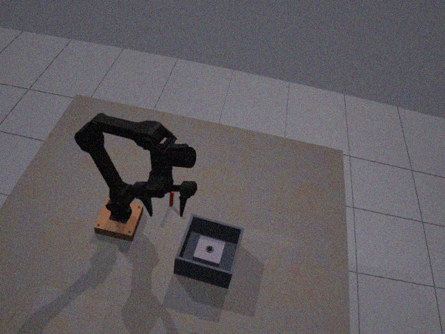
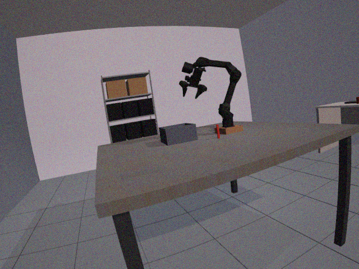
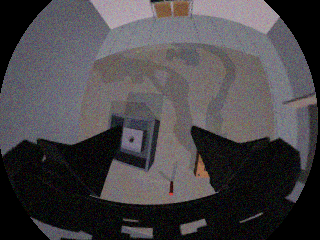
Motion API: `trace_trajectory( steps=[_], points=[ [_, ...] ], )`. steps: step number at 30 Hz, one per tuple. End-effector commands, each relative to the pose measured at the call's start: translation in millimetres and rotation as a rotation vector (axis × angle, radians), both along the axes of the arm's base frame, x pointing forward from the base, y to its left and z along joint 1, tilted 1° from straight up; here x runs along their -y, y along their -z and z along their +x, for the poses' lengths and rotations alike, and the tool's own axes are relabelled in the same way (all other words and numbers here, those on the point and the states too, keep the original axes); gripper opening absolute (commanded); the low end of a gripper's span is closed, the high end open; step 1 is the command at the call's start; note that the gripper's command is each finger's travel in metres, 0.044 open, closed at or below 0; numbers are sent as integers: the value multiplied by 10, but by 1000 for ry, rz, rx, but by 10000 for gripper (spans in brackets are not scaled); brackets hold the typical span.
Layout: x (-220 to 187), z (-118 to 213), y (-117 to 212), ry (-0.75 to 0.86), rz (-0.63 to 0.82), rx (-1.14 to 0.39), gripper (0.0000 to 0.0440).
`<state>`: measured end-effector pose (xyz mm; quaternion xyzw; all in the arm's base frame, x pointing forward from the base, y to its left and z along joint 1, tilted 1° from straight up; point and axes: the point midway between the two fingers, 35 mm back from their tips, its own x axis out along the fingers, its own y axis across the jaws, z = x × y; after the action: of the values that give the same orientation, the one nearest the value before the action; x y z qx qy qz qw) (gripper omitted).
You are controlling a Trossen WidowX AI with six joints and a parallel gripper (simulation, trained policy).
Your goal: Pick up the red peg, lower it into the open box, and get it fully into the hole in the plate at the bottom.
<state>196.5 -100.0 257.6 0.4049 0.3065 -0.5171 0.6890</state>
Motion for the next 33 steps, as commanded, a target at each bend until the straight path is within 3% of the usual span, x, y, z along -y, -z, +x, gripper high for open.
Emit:
trace_trajectory(
  steps=[1, 15, 33],
  points=[
    [-187, 51, 147, -84, 31, -65, 440],
    [-1139, 28, 723, -403, 159, -328, 440],
    [-2017, -310, 1484, -608, 226, -535, 440]
  ],
)
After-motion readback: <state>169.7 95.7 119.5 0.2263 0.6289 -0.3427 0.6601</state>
